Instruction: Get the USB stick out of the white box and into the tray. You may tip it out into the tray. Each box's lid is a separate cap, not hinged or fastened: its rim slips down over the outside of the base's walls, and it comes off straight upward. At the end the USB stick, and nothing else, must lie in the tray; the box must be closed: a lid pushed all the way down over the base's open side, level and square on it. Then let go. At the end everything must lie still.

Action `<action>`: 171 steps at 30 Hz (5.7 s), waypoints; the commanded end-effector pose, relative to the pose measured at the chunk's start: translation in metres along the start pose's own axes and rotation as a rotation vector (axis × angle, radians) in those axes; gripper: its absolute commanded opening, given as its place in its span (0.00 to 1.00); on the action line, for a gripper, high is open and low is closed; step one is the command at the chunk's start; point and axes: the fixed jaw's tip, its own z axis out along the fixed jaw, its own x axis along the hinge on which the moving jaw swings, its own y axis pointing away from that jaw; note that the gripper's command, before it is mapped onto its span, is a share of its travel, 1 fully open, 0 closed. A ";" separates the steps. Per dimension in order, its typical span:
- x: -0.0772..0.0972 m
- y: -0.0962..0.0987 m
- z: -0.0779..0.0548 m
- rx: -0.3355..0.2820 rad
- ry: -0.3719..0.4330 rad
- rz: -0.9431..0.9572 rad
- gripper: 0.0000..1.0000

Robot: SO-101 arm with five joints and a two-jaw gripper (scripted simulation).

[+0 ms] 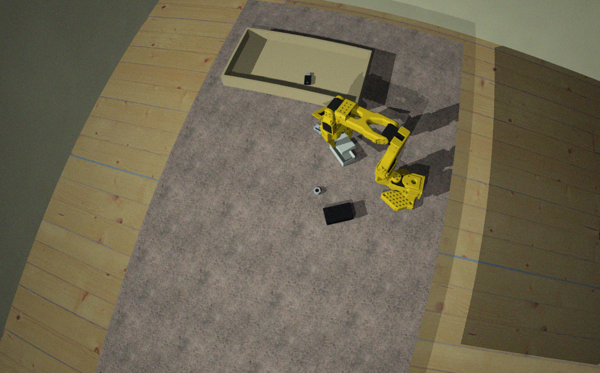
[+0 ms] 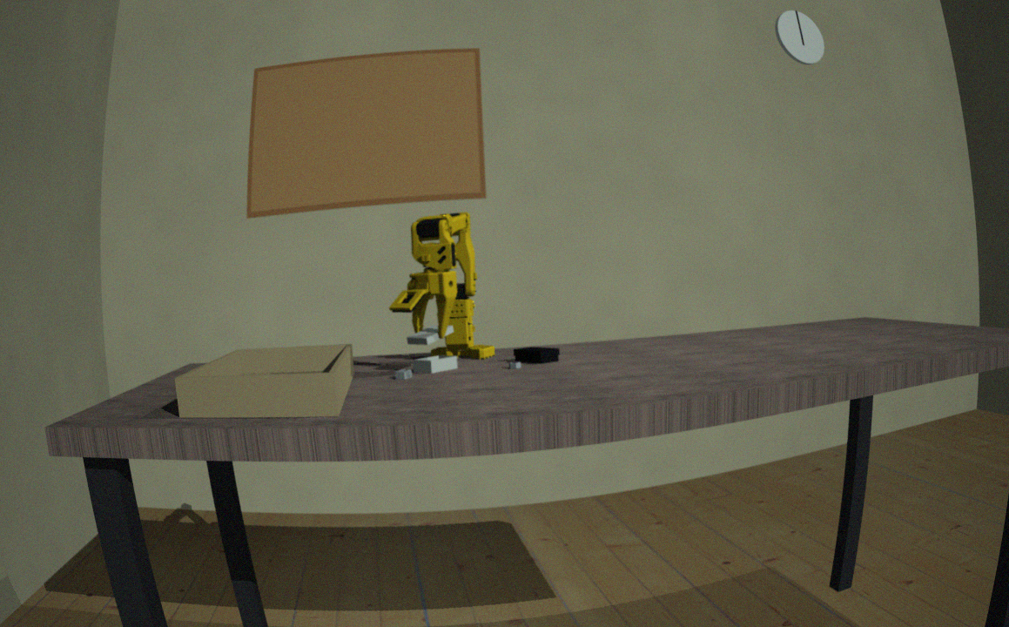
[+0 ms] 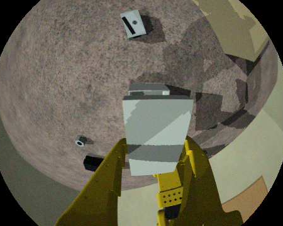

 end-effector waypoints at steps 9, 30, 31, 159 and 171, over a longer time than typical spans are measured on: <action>-0.004 0.004 -0.013 -0.025 -0.053 0.003 0.22; -0.005 0.004 -0.016 -0.025 -0.053 0.003 0.22; -0.005 0.004 -0.017 -0.025 -0.053 0.003 0.22; 0.015 0.004 -0.016 -0.025 -0.053 0.002 0.22; 0.012 0.004 -0.016 -0.025 -0.053 0.002 0.22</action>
